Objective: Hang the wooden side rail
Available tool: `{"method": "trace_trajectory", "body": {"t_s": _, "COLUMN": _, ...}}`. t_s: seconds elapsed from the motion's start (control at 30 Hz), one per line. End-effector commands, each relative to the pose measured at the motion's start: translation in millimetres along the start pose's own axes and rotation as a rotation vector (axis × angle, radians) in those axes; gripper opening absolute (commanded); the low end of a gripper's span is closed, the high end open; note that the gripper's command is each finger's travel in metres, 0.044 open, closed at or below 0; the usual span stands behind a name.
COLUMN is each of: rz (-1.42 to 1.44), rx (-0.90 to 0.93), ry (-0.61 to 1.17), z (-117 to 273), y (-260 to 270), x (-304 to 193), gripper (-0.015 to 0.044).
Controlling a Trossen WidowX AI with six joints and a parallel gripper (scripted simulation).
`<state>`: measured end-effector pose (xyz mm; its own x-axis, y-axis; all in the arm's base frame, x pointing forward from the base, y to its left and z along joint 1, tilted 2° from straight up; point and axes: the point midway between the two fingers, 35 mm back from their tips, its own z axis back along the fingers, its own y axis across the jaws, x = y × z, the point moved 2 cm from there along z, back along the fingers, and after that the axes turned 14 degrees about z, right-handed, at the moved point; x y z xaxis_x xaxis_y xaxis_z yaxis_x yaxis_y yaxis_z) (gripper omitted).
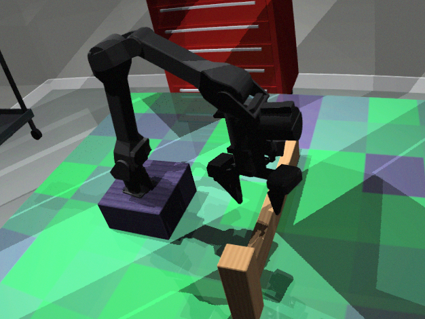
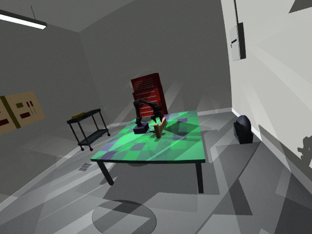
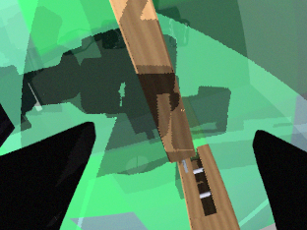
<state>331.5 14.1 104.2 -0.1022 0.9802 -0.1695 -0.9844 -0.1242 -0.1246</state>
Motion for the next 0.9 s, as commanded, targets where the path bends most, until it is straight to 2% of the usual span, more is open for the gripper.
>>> {"method": "trace_trajectory", "body": {"t_s": 0.0, "rz": 0.322, "rx": 0.077, "ry": -0.147, "z": 7, "y": -1, "x": 8, "gripper": 0.0440}}
{"method": "trace_trajectory", "body": {"t_s": 0.4, "rz": 0.322, "rx": 0.077, "ry": -0.147, "z": 7, "y": -1, "x": 8, "gripper": 0.0440}}
{"method": "trace_trajectory", "body": {"t_s": 0.57, "rz": 0.322, "rx": 0.077, "ry": -0.147, "z": -26, "y": 2, "x": 13, "gripper": 0.0440}}
{"method": "trace_trajectory", "body": {"t_s": 0.87, "rz": 0.322, "rx": 0.077, "ry": -0.147, "z": -38, "y": 3, "x": 14, "gripper": 0.0440}}
